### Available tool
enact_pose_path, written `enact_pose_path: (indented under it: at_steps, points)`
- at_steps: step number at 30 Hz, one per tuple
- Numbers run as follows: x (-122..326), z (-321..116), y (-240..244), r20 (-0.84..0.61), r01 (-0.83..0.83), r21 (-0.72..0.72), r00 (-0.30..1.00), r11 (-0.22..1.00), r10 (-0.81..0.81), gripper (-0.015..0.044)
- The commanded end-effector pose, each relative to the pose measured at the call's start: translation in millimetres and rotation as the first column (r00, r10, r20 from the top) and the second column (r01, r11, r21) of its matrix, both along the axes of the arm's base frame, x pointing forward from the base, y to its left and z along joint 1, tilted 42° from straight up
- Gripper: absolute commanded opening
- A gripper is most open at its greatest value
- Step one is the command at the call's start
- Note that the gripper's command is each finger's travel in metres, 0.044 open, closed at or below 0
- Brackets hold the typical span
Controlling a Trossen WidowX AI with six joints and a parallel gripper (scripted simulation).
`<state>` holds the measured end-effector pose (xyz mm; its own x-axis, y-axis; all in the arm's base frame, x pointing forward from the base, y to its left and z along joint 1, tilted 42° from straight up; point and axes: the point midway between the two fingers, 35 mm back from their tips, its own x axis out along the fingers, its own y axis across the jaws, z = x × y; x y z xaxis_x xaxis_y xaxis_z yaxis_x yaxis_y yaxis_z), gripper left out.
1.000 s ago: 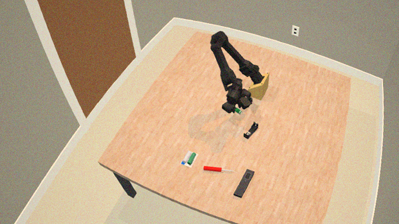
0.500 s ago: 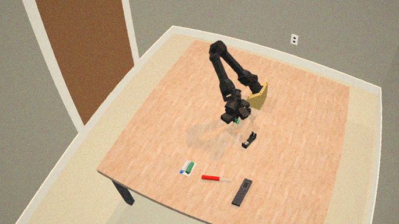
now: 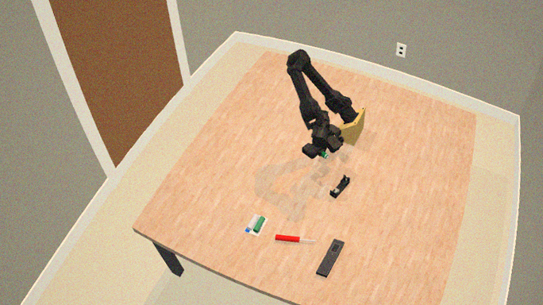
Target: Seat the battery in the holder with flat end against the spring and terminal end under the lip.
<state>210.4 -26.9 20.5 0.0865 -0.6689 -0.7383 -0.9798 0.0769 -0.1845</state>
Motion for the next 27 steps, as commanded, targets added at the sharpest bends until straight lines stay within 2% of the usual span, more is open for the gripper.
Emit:
enact_pose_path:
  at_steps: [1,5,9,13,19,27]
  points:
    - [1,11,8,0.018,0.004,0.008,1.0,1.0,-0.005,0.0073]
    - [4,10,11,-0.009,-0.026,0.005,1.0,1.0,0.026,0.0073]
    - [20,6,27,-0.165,-0.199,0.003,0.966,0.98,0.197,0.0073]
    - [33,-1,45,-0.32,-0.37,0.027,0.877,0.929,0.359,0.0073]
    - [53,-14,73,-0.515,-0.586,0.114,0.656,0.802,0.552,0.0073]
    - [74,-38,114,-0.686,-0.768,0.299,0.24,0.566,0.687,0.0073]
